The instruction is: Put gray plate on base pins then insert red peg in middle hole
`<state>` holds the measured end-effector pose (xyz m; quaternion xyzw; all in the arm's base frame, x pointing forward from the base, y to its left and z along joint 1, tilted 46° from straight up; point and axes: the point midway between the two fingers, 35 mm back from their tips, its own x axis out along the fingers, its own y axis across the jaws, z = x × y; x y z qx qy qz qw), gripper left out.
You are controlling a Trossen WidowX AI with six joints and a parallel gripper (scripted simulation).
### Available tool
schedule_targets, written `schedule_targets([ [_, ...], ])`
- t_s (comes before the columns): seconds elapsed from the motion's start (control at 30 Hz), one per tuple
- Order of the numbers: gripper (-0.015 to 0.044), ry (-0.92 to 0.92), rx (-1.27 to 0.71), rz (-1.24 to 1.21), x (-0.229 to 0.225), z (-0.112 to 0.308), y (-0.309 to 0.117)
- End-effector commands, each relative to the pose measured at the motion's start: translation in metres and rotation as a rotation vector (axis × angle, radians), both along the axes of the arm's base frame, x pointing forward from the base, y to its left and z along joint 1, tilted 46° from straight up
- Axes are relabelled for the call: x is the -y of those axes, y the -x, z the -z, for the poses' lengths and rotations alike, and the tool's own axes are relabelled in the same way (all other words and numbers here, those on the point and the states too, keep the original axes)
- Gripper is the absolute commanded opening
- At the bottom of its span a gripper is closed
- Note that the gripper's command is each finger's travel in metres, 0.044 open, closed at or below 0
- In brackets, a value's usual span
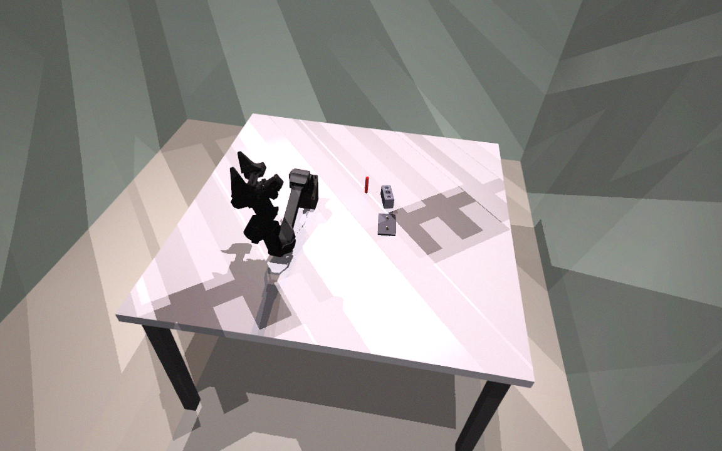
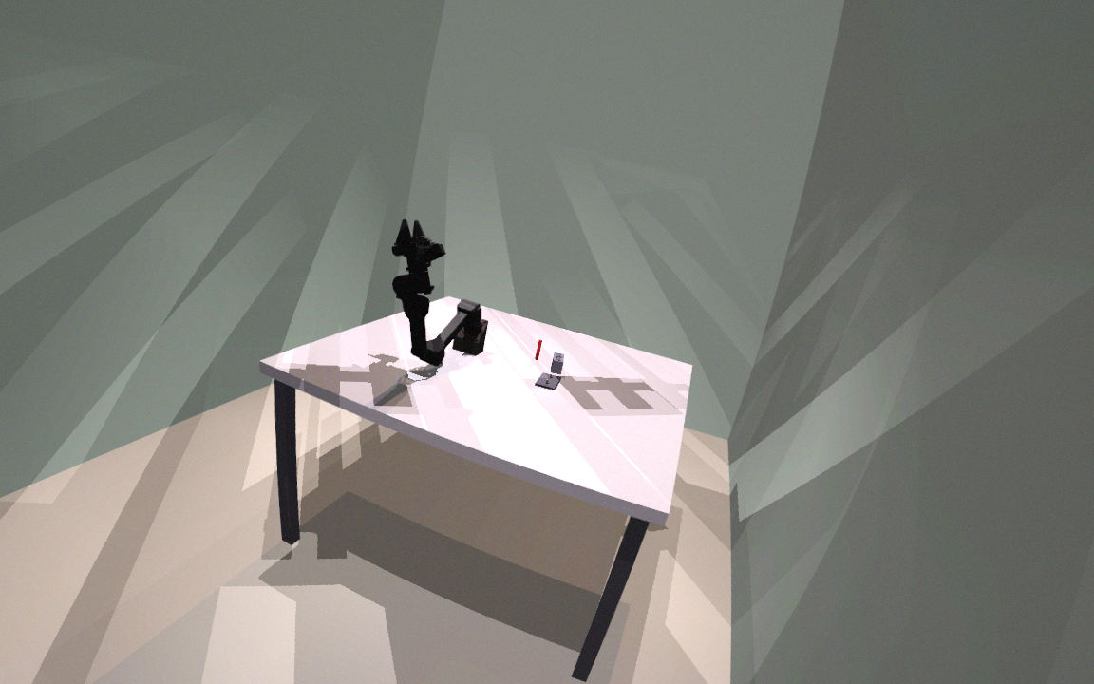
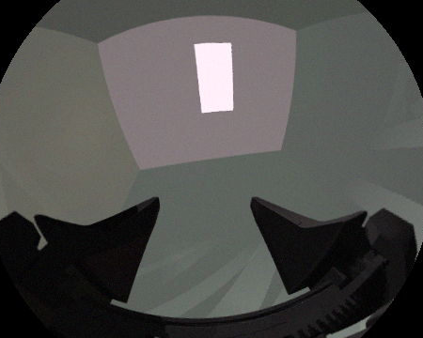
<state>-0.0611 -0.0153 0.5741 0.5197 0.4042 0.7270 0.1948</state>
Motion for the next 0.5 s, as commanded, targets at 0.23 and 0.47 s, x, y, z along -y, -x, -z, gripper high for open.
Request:
schedule_targets([
  [0.23, 0.044, 0.249, -0.094, 0.145, -0.094, 0.009, -0.022],
  [0.47, 0.044, 0.549, -0.214, 0.344, -0.198, 0.048, -0.069],
])
